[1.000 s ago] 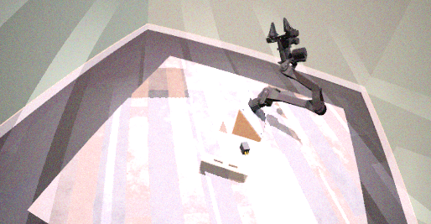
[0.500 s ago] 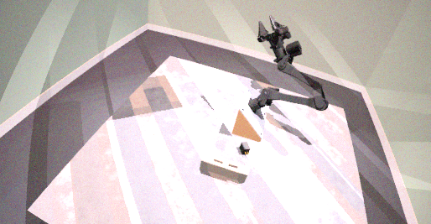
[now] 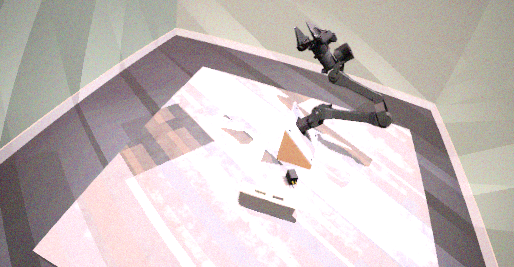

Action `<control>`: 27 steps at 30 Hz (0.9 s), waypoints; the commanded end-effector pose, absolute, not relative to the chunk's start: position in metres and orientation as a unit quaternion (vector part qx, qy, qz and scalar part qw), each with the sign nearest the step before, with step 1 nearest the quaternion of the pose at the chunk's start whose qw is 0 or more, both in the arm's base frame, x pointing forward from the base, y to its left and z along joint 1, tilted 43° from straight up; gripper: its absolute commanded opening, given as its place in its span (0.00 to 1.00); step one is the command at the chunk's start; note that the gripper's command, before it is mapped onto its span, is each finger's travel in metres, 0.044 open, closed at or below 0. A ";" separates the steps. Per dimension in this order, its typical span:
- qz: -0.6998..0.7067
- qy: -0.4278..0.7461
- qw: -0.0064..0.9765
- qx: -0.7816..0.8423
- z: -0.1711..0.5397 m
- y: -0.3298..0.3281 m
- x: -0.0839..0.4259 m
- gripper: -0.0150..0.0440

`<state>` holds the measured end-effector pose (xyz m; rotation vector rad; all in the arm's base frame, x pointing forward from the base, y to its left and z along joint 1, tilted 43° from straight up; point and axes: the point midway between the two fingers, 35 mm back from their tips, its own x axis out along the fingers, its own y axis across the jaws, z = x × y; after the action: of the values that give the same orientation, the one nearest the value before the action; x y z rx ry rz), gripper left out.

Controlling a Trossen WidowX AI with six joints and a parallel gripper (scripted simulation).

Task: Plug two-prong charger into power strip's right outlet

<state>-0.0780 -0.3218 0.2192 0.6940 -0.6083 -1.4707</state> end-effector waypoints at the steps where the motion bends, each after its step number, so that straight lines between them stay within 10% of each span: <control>1: -0.636 -0.243 0.659 0.320 0.211 -0.328 -0.064 1.00; 27: -0.541 -0.018 0.756 0.369 0.145 -0.333 0.046 1.00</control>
<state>0.0359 -0.3342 0.1517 0.7982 -0.0891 -1.2113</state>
